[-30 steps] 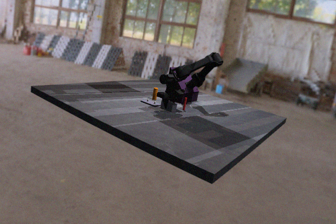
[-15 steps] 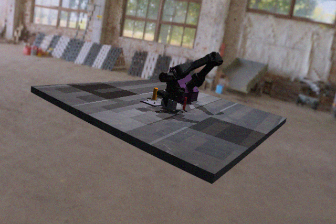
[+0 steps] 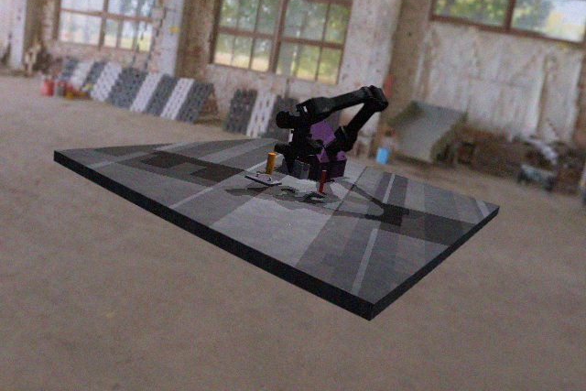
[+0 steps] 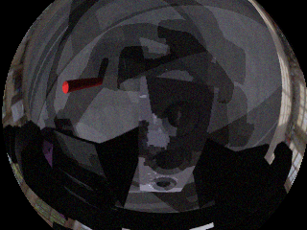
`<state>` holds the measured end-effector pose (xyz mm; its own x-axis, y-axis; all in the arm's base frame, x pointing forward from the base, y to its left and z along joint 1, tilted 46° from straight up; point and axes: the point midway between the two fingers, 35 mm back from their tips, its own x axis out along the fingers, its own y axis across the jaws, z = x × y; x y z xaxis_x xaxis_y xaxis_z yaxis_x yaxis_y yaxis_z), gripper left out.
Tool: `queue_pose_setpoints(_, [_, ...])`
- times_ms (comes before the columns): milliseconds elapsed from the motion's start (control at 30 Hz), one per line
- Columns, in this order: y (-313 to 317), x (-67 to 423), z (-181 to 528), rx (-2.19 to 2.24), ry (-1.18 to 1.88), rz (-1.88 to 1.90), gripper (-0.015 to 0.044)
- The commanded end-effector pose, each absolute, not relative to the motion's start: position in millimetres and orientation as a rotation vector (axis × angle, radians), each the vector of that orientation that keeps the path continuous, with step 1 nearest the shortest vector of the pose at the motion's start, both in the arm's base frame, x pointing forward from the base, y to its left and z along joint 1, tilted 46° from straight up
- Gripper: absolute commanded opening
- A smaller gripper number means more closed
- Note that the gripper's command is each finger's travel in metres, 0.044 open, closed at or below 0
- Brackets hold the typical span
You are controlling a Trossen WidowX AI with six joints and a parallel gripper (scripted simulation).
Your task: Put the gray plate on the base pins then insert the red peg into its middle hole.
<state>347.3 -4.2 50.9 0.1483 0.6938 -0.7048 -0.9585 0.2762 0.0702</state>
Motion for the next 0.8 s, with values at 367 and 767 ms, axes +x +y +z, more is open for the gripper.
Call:
queue_pose_setpoints(367, [-37,337,82,-0.458,0.715,1.247,0.0000])
queue_pose_setpoints(767, [-57,326,103,-0.453,0.710,1.251,0.0000])
